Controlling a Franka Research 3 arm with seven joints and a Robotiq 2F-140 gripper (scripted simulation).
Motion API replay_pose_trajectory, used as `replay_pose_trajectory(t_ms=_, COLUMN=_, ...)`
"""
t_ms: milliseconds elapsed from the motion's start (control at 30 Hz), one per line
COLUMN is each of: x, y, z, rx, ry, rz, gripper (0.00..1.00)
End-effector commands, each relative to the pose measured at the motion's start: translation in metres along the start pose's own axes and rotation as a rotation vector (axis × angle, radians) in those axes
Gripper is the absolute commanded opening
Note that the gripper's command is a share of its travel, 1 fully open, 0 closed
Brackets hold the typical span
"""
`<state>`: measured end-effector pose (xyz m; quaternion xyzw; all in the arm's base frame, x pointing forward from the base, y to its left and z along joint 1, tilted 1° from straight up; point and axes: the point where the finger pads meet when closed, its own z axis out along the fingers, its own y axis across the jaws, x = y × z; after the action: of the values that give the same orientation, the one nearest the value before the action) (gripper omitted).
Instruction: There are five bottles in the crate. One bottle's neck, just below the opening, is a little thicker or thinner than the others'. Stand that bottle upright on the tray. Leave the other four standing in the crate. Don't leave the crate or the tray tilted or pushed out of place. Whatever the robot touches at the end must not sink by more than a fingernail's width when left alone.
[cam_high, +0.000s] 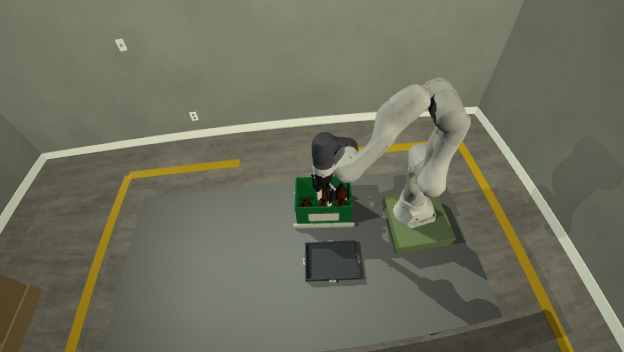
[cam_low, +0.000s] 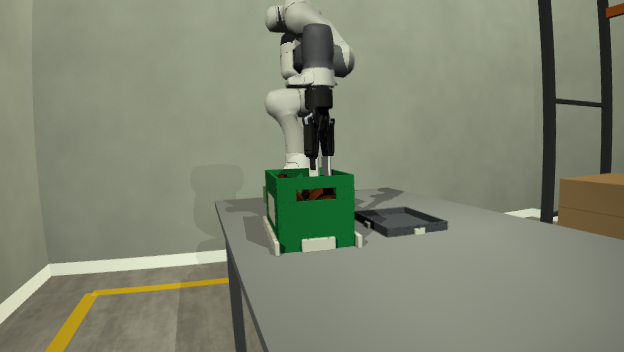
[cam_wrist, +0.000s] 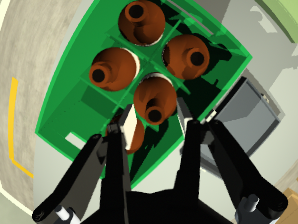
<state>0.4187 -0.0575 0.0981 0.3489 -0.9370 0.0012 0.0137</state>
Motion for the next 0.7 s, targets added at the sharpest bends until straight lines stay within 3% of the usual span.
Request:
replay_pose_trajectory(t_ms=0, x=-0.0009, y=-0.0022, z=0.0023, rx=0.004, ry=-0.006, rz=0.0, gripper=0.44)
replay_pose_trajectory(t_ms=667, x=-0.0009, y=-0.0022, z=0.007, rx=0.004, ry=-0.006, rz=0.0, gripper=0.44)
